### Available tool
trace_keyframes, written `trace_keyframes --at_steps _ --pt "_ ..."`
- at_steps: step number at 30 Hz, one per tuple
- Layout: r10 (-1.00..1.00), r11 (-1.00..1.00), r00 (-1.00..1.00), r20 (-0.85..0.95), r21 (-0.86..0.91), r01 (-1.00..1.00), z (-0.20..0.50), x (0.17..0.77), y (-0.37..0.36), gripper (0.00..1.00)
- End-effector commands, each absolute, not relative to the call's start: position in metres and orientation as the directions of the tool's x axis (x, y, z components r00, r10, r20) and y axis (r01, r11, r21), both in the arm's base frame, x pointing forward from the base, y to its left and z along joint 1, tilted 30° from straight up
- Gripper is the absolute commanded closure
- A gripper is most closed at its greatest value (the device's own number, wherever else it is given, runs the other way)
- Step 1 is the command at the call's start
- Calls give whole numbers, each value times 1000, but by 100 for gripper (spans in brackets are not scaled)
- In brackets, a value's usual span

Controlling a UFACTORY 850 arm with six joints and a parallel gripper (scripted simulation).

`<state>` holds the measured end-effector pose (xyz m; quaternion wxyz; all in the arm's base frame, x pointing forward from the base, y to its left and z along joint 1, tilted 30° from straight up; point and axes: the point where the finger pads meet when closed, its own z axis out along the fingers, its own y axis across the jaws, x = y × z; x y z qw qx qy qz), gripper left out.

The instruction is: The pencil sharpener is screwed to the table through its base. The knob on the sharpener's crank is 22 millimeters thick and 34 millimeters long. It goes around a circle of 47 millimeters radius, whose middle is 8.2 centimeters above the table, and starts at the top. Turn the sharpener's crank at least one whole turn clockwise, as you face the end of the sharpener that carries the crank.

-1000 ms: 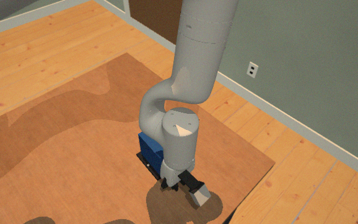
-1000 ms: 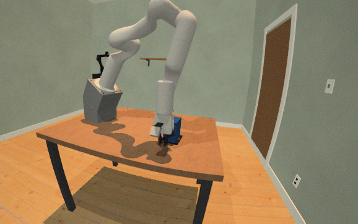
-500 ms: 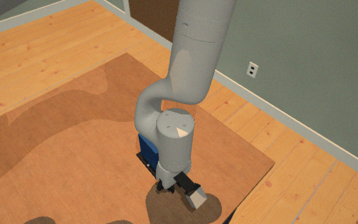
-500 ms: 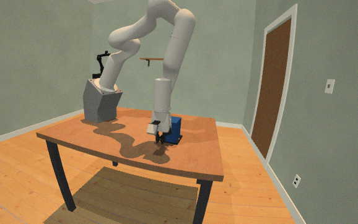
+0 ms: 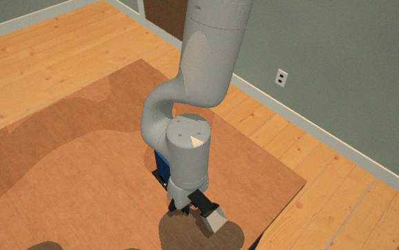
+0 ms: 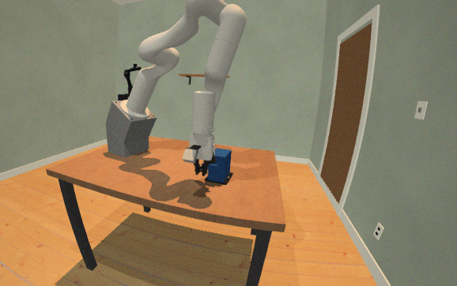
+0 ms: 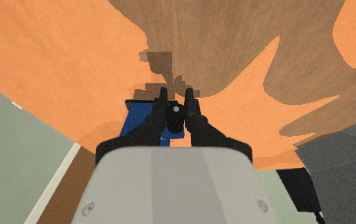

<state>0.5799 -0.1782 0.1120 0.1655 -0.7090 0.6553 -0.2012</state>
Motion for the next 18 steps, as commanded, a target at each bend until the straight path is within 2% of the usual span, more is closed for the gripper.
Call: trace_keyframes --at_steps 1,18 --pt "-996 -86 60 68 -500 -862 118 577 -178 100" --pt "-996 -86 60 68 -500 -862 133 573 -178 100"
